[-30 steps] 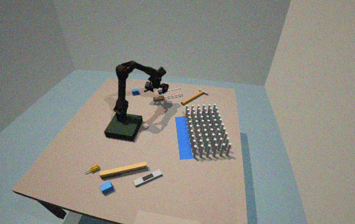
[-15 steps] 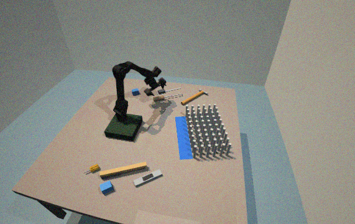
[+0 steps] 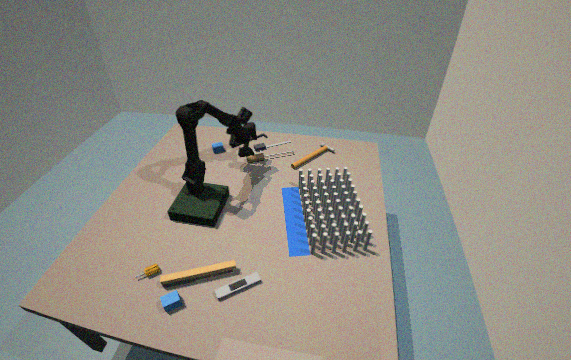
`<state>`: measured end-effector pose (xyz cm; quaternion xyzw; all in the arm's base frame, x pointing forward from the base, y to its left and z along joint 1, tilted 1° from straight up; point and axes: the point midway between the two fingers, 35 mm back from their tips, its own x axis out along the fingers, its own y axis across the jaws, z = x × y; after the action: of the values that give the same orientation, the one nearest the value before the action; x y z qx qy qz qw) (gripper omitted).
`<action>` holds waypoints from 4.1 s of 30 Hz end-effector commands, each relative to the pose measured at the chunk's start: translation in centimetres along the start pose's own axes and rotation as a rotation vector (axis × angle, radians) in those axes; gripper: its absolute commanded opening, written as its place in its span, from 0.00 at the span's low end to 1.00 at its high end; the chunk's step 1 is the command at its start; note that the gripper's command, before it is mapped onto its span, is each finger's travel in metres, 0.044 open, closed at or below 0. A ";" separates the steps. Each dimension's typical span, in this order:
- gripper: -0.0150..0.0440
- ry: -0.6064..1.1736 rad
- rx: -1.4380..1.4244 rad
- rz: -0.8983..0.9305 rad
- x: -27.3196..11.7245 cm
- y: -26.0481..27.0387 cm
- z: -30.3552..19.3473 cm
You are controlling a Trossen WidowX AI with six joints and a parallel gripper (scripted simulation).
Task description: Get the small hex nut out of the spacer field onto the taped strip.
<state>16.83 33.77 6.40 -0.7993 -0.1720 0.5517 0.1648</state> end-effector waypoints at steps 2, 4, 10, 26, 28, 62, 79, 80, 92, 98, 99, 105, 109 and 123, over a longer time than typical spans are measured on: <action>1.00 0.084 -0.419 -0.010 -0.5 0.3 0.2; 1.00 0.084 -0.419 -0.010 -0.5 0.3 0.2; 1.00 0.084 -0.419 -0.010 -0.5 0.3 0.2; 0.73 0.084 -0.419 -0.010 -0.5 0.3 0.2; 0.73 0.084 -0.419 -0.010 -0.5 0.3 0.2; 0.73 0.084 -0.419 -0.010 4.0 2.4 1.7; 0.60 0.084 -0.419 -0.010 5.4 3.4 2.3; 0.58 0.084 -0.419 -0.010 5.4 3.4 2.3; 0.28 0.080 -0.358 -0.023 4.9 2.9 2.0; 0.25 0.080 -0.339 -0.027 3.4 1.5 1.2; 0.25 0.080 -0.342 -0.027 3.1 1.1 1.0; 0.25 0.082 -0.364 -0.022 0.1 -1.1 -0.4; 0.25 0.083 -0.373 -0.019 -2.3 -2.4 -1.4; 0.25 0.084 -0.415 -0.010 -8.8 -4.3 -3.1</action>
<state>16.46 33.55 15.93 -0.8363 -0.2780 0.4724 0.0112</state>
